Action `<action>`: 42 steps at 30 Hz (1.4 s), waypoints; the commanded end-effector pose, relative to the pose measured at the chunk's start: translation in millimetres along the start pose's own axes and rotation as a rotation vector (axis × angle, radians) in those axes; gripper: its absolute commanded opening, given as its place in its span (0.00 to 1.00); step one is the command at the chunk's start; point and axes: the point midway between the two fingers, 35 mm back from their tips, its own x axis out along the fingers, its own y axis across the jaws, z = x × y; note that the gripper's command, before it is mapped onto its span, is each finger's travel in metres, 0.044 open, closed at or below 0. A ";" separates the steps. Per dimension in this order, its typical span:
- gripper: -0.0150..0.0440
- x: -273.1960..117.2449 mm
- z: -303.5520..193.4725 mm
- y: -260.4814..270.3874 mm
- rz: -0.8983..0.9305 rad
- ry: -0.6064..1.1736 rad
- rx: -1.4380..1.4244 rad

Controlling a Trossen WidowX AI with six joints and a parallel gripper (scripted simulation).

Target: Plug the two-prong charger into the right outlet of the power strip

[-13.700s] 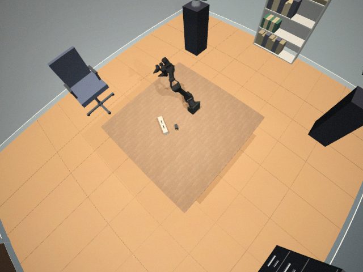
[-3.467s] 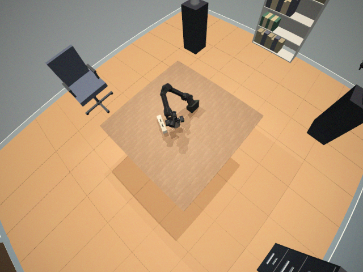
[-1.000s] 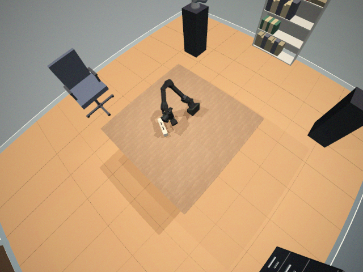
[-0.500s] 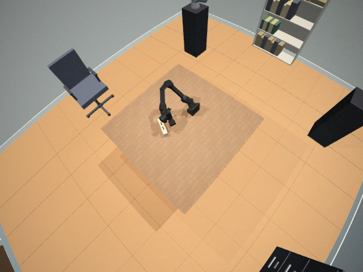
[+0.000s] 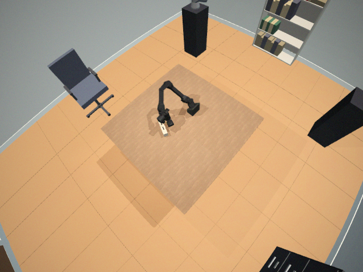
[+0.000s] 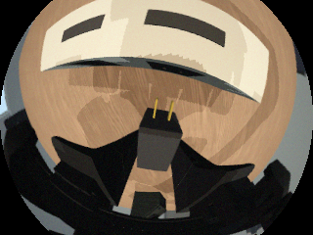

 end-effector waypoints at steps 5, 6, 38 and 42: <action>0.25 -2.0 11.6 -1.1 0.000 -0.007 0.013; 0.25 -2.0 12.4 -1.1 0.000 -0.007 0.014; 0.25 -2.8 16.7 -1.2 0.000 -0.007 0.016; 0.25 -2.9 17.4 -1.3 0.000 -0.007 0.016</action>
